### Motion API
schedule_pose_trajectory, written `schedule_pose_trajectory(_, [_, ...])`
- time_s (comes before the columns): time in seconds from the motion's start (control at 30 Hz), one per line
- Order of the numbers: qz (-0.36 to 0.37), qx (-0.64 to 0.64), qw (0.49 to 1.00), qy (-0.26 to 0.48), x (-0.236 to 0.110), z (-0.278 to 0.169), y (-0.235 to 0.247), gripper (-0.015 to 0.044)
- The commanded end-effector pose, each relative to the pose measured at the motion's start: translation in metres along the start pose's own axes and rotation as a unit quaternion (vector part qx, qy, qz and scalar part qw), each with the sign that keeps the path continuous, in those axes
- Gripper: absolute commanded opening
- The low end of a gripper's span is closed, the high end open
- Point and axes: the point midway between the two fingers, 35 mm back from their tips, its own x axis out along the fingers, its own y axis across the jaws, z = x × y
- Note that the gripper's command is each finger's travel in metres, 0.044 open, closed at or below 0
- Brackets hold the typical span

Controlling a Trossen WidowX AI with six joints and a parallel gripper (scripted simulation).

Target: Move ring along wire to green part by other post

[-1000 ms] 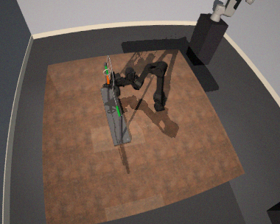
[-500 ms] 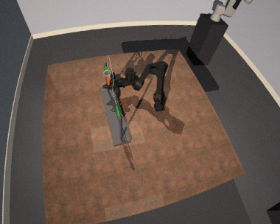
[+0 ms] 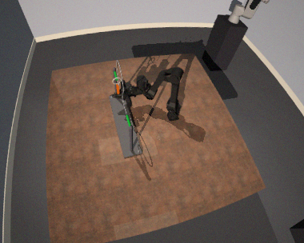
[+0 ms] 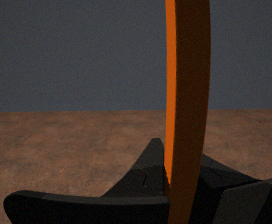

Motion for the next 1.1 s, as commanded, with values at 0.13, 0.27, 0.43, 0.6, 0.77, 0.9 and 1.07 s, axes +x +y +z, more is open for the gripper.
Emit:
schedule_pose_trajectory(0.13, [0.000,0.007,1.000,-0.003,0.000,0.002,0.010,-0.0150])
schedule_pose_trajectory(0.27, [0.000,0.015,1.000,-0.003,0.000,0.002,0.016,-0.0150])
schedule_pose_trajectory(0.43, [0.001,0.031,1.000,-0.003,0.000,0.002,0.025,-0.0150])
schedule_pose_trajectory(0.6, [0.001,0.056,0.998,-0.003,0.001,0.003,0.036,-0.0150])
schedule_pose_trajectory(0.77, [0.001,0.086,0.996,-0.004,0.001,0.004,0.047,-0.0150])
schedule_pose_trajectory(0.9, [0.002,0.121,0.993,-0.004,0.001,0.006,0.059,-0.0150])
schedule_pose_trajectory(1.07, [0.003,0.171,0.985,-0.005,0.001,0.011,0.076,-0.0150])
